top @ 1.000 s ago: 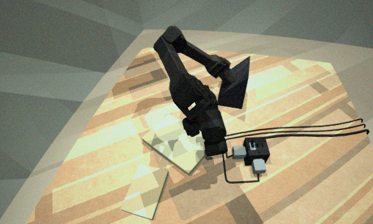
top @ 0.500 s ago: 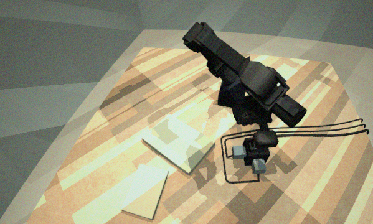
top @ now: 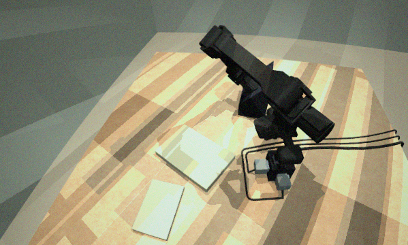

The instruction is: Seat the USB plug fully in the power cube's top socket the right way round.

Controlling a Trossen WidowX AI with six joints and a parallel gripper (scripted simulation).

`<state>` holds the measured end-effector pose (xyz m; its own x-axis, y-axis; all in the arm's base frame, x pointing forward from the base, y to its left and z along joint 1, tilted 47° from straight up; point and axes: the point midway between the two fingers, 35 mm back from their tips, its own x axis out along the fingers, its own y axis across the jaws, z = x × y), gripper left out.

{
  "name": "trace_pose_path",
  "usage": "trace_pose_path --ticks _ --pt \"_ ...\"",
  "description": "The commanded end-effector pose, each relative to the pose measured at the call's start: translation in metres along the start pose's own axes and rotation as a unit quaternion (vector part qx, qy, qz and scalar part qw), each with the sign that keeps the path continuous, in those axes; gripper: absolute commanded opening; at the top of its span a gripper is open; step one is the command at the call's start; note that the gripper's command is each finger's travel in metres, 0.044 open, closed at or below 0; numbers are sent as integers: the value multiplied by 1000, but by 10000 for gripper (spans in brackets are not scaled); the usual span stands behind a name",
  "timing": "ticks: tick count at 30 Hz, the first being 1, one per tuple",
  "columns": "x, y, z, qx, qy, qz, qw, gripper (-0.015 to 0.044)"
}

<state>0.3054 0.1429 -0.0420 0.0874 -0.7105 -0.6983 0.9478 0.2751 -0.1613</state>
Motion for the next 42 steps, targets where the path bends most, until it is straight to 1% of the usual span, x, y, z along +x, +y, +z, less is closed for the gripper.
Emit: trace_pose_path --ticks 1,16,23,39,42 --pt "6 -2 1 -4 -4 -3 1000 440" --pt "22 -2 1 -4 -4 -3 1000 440" --pt "22 -2 1 -4 -4 -3 1000 440" --pt "20 -1 1 0 -1 -2 1000 20" --pt "20 -1 1 0 -1 -2 1000 0"
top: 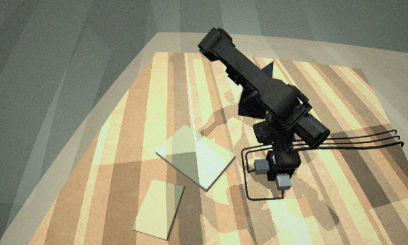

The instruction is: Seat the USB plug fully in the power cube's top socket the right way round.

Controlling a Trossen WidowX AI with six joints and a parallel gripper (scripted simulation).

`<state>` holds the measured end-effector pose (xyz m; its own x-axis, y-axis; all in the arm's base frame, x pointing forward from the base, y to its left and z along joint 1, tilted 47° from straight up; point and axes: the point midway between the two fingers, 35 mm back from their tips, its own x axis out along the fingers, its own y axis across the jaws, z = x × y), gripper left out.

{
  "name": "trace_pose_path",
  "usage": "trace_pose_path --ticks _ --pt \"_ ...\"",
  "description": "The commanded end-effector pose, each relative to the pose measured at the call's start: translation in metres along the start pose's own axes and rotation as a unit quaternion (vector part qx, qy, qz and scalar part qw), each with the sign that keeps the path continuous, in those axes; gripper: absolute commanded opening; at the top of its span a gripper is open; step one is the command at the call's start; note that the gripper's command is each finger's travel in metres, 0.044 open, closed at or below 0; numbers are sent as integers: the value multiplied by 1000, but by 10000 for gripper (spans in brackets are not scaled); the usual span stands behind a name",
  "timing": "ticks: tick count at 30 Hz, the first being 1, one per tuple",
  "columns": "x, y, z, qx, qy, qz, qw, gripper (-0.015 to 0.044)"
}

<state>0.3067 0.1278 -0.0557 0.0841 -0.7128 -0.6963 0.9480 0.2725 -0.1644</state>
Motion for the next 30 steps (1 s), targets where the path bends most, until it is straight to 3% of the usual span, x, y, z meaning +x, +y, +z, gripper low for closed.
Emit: trace_pose_path --ticks 1,30 --pt "0 0 0 0 0 0 1000 0" --pt "-9 0 0 0 0 0 1000 0"
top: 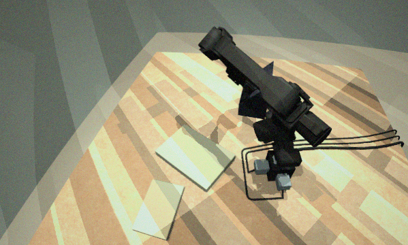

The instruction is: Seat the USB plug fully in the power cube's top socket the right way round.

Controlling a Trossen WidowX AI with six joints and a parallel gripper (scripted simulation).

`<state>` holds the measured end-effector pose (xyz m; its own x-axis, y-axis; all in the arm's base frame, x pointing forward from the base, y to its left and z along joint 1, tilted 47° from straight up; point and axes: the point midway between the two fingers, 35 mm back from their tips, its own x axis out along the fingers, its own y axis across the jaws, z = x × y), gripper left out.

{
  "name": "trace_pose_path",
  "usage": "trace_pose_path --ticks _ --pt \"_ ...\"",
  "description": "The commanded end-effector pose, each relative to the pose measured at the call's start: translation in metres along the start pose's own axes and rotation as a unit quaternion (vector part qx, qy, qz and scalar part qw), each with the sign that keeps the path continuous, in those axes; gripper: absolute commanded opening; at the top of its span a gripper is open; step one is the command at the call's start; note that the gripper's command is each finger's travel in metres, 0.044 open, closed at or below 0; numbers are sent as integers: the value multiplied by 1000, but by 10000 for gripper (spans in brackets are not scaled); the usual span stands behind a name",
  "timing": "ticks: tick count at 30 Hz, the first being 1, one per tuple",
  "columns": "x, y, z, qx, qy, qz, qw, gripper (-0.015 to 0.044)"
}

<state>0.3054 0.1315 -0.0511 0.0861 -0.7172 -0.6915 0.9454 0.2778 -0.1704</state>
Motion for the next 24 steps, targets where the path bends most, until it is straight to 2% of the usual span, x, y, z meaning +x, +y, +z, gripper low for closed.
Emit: trace_pose_path --ticks 1,24 --pt "-4 1 0 4 4 0 1000 0" --pt "-19 1 -1 4 4 0 1000 0"
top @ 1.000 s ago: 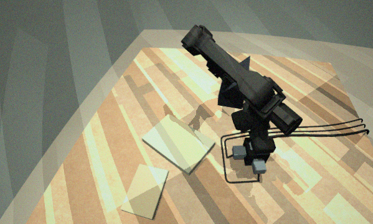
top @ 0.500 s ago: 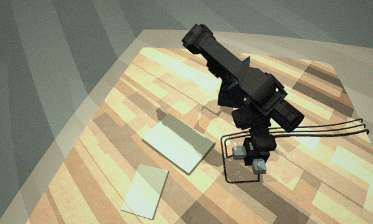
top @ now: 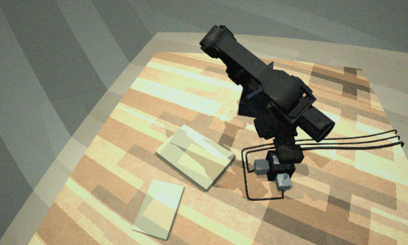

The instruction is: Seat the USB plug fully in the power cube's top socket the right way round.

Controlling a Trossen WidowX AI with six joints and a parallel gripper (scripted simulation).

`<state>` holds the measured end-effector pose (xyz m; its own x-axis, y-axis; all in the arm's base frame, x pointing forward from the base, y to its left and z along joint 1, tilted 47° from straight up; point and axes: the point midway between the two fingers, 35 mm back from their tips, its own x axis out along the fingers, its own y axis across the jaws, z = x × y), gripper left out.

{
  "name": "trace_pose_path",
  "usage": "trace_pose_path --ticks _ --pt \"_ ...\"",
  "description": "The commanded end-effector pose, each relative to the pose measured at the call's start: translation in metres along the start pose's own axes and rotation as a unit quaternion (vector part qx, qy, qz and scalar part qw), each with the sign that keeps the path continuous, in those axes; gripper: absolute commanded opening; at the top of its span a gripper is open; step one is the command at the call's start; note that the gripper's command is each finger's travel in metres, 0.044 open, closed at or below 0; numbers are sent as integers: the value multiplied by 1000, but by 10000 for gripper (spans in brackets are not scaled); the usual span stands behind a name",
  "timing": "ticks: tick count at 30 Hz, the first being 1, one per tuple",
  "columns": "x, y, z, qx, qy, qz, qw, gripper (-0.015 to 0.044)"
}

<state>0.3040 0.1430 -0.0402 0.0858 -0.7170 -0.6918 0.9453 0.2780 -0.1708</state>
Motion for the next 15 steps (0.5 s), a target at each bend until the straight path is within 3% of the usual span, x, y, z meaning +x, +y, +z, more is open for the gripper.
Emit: trace_pose_path --ticks 1,15 --pt "-4 1 0 4 4 0 1000 0" --pt "-6 0 0 -41 1 0 999 0"
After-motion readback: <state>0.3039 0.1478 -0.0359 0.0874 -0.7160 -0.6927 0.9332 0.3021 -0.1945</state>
